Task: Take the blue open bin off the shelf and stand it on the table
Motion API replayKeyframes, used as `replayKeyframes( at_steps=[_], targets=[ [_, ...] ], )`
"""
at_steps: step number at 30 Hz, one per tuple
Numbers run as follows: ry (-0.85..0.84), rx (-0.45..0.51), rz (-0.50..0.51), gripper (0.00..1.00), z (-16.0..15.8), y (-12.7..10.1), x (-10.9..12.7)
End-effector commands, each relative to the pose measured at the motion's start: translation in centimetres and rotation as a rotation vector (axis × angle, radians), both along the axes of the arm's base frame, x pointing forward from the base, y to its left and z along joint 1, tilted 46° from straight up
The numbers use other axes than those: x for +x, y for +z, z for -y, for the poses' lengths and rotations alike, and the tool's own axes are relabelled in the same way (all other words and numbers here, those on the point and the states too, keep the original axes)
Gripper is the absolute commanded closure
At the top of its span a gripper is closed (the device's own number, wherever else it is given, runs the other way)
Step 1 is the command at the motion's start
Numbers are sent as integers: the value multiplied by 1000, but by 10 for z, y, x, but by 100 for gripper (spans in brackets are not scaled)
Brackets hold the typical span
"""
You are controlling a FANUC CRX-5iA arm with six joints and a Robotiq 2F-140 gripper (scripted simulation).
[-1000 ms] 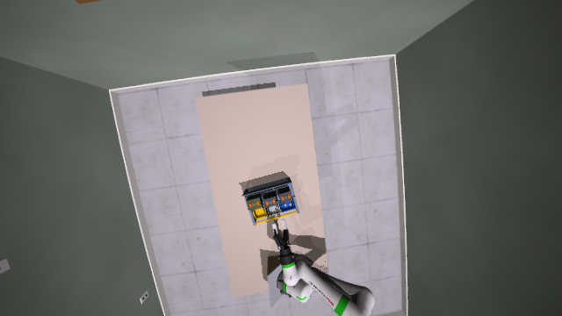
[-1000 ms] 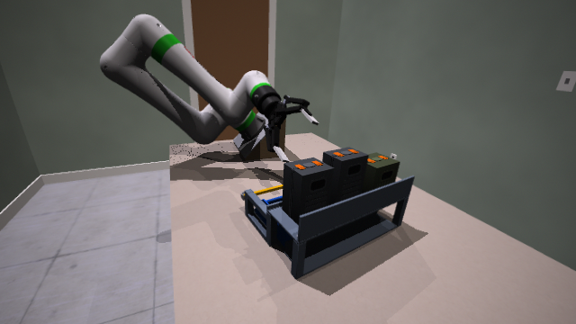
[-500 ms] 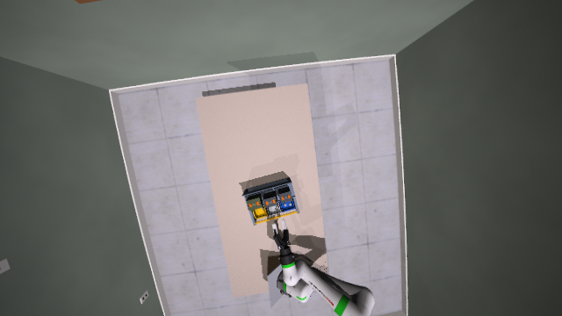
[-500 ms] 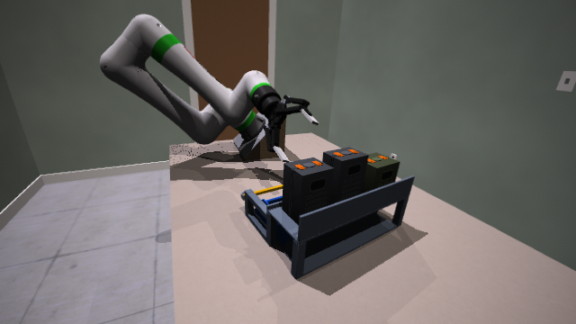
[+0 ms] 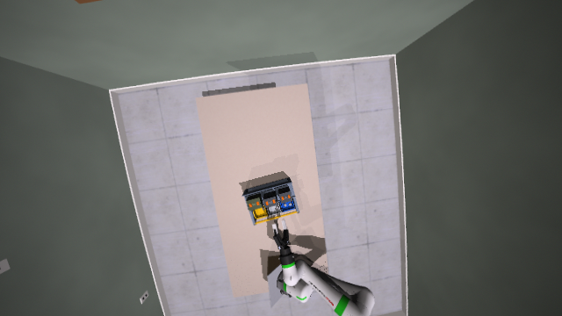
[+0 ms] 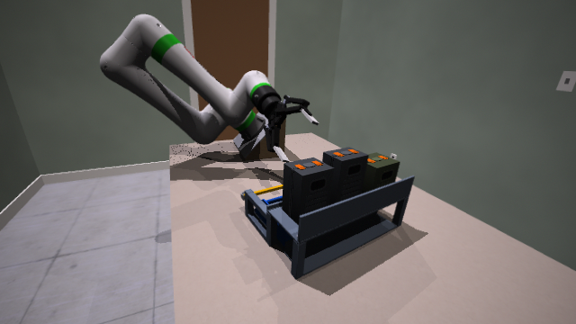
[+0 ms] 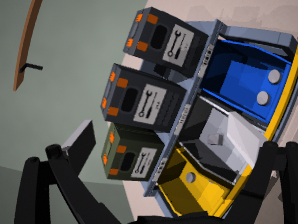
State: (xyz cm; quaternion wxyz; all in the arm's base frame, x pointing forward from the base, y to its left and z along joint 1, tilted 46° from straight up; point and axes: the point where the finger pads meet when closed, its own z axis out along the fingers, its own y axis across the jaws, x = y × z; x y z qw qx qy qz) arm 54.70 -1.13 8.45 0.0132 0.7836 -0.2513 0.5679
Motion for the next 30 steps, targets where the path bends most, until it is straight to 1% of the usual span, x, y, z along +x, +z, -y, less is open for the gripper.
replayKeyframes(
  at_steps=[1, 6, 11, 23, 28, 30],
  targets=[
    [0, 0, 0, 0, 0, 0, 0],
    [0, 0, 0, 0, 0, 0, 0],
    [0, 0, 0, 0, -39, 38, 6],
    [0, 0, 0, 0, -39, 38, 6],
    [0, 0, 0, 0, -78, 76, 11],
    [0, 0, 0, 0, -78, 76, 11]
  ],
)
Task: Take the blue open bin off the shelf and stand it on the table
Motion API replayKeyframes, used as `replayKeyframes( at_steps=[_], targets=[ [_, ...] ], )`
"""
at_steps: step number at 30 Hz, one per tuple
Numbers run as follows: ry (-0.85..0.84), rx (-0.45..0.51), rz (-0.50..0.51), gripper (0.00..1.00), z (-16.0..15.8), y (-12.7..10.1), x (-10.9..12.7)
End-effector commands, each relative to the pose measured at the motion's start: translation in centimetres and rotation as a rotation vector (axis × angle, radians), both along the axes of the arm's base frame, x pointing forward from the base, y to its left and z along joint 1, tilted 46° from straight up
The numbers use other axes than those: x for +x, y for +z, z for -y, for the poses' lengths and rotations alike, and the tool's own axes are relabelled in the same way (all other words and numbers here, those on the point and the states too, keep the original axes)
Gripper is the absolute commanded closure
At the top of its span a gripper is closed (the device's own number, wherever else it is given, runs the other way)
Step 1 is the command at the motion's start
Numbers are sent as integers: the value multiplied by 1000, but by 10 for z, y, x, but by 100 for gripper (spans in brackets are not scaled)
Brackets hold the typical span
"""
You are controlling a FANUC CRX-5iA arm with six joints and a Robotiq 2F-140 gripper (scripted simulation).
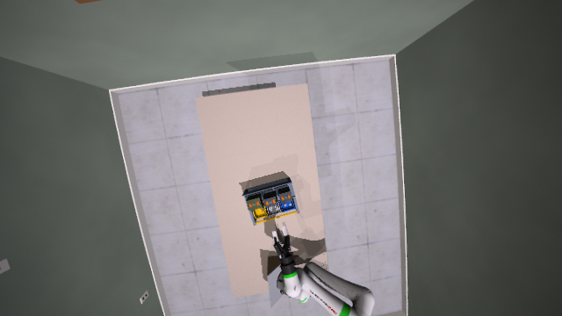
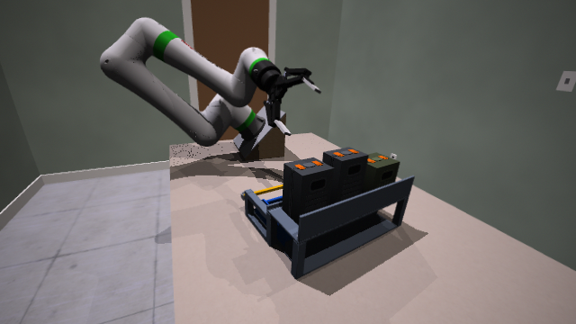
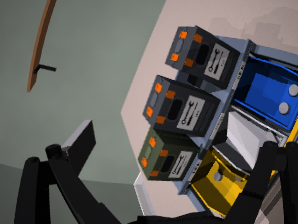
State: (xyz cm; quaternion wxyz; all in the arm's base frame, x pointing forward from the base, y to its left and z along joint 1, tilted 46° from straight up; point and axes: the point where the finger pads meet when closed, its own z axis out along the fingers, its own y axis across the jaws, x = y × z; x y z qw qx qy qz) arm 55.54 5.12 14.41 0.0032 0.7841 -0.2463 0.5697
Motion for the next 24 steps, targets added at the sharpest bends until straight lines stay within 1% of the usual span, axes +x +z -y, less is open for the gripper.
replayKeyframes(
  at_steps=[1, 24],
  targets=[
    [-19, -9, -7, 0, -16, 17, 3],
    [-19, -9, -7, 0, -10, 12, 2]
  ],
)
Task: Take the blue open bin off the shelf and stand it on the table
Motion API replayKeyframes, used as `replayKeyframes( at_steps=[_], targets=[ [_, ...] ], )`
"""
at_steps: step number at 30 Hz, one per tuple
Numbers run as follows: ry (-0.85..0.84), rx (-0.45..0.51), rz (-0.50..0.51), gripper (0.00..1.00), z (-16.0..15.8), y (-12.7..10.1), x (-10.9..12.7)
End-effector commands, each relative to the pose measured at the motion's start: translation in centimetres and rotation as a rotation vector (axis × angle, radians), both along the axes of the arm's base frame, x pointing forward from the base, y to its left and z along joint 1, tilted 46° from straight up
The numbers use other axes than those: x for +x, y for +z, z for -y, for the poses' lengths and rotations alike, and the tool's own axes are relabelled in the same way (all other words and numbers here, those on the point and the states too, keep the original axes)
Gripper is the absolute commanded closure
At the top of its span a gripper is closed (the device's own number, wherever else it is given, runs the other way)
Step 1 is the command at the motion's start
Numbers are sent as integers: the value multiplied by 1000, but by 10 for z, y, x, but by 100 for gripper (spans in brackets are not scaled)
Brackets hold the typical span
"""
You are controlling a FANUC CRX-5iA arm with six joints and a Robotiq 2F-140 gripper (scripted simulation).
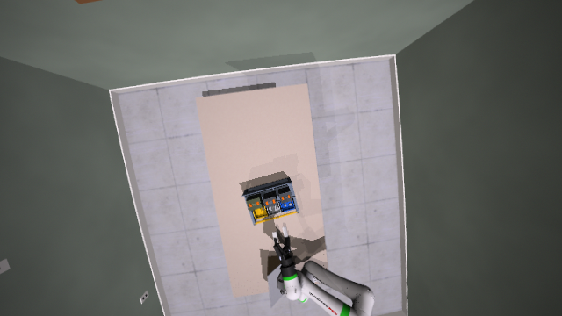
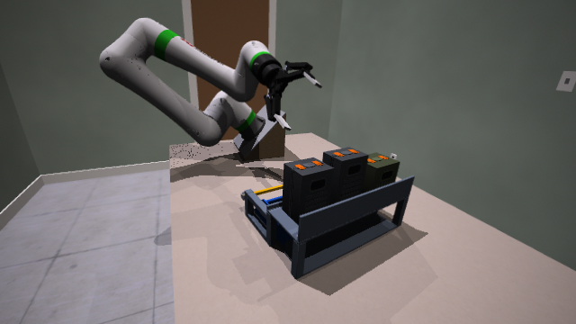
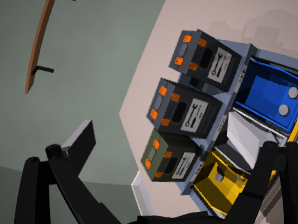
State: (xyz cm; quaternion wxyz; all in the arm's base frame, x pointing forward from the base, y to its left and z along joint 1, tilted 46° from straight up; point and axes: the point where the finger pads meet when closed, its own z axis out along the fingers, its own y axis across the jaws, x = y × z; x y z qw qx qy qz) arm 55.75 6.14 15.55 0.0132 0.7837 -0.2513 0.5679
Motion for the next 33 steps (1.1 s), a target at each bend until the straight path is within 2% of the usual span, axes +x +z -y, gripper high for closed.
replayKeyframes(
  at_steps=[1, 20, 25, 33],
  targets=[
    [0, 0, 0, 0, 0, 0, 0],
    [0, 0, 0, 0, 4, -4, -1],
    [0, 0, 0, 0, 6, 0, -55],
    [0, 0, 0, 0, 6, 0, -55]
  ],
)
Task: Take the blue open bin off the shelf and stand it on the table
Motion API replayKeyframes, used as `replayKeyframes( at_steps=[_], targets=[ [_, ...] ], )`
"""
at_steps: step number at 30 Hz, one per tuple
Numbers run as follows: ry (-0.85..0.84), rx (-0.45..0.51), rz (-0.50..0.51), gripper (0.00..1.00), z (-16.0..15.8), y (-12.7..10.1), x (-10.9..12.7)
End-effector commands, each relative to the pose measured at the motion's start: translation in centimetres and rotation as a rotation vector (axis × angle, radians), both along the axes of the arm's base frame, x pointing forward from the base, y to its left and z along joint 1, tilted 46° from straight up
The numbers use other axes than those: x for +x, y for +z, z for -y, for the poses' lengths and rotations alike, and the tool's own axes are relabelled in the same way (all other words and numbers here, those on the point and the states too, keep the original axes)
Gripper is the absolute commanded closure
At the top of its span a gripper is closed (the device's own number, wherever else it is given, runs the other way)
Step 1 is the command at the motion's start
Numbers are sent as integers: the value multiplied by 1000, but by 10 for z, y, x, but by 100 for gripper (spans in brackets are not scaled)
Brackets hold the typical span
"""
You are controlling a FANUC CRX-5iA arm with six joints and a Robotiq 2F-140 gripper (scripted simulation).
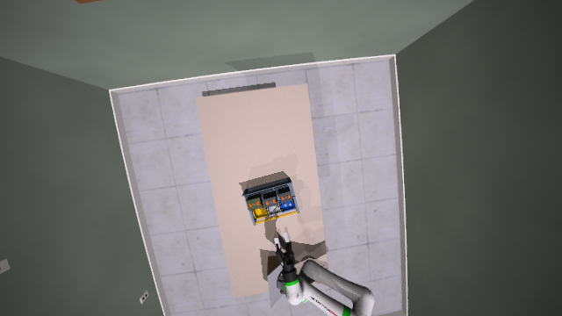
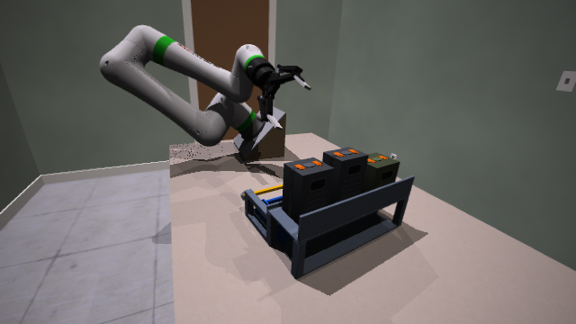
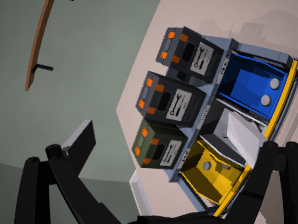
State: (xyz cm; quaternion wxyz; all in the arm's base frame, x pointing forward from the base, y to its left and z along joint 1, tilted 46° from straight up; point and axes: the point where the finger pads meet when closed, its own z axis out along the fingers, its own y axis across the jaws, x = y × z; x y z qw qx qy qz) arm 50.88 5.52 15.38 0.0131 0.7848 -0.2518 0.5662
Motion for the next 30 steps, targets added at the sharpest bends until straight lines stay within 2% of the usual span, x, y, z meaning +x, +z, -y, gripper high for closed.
replayKeyframes(
  at_steps=[1, 5, 9, 21, 22, 30],
  targets=[
    [0, -1, 4, 0, 0, 1, -7],
    [-5, 0, -4, 0, 0, 1, -8],
    [0, -1, 4, 0, 1, 3, -31],
    [0, -1, 4, 0, 1, 3, -31],
    [-42, -5, -35, 0, 0, 2, -21],
    [0, -1, 4, 0, 1, 3, -27]
  ],
)
